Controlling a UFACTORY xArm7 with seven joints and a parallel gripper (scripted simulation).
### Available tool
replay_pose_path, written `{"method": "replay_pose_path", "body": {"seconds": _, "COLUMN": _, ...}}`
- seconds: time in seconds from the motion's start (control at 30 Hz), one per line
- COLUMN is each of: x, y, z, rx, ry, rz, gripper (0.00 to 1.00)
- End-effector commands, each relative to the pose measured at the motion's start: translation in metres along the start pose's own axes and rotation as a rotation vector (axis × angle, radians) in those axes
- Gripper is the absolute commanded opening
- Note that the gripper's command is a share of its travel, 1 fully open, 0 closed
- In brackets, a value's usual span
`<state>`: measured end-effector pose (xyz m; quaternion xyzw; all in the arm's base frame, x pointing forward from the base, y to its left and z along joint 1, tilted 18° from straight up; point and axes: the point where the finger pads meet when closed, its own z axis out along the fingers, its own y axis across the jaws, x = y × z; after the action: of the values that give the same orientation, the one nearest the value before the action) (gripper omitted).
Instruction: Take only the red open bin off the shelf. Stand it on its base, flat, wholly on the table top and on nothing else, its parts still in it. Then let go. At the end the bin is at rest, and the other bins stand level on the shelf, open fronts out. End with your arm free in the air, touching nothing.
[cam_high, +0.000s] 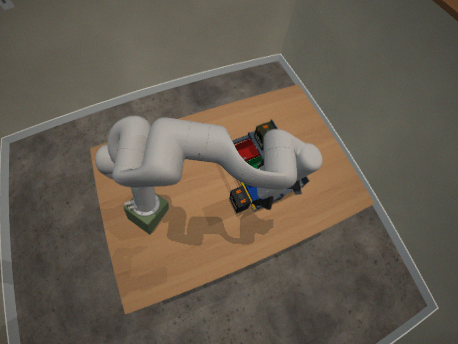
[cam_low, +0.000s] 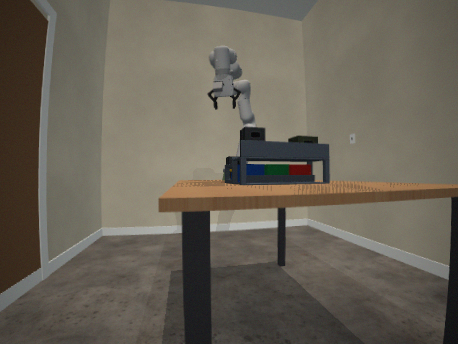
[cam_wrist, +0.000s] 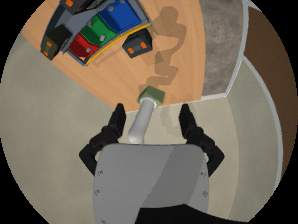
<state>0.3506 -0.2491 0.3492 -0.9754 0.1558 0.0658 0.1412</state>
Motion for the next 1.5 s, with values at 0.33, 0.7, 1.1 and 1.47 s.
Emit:
{"method": "replay_pose_path", "body": {"seconds": 0.33, "x": 0.009, "y": -0.028, "z": 0.005, "rx": -0.019, "ry": -0.024, "rz": -0.096, "gripper": 1.00}}
{"method": "replay_pose_path", "body": {"seconds": 0.7, "x": 0.023, "y": -0.079, "z": 0.015, "rx": -0.019, "ry": -0.024, "rz": -0.096, "gripper": 1.00}}
{"method": "replay_pose_path", "body": {"seconds": 1.1, "x": 0.025, "y": -0.131, "z": 0.029, "rx": -0.051, "ry": -0.072, "rz": -0.275, "gripper": 1.00}}
{"method": "replay_pose_path", "body": {"seconds": 1.47, "x": 0.025, "y": -0.131, "z": 0.029, "rx": -0.051, "ry": -0.072, "rz": -0.275, "gripper": 1.00}}
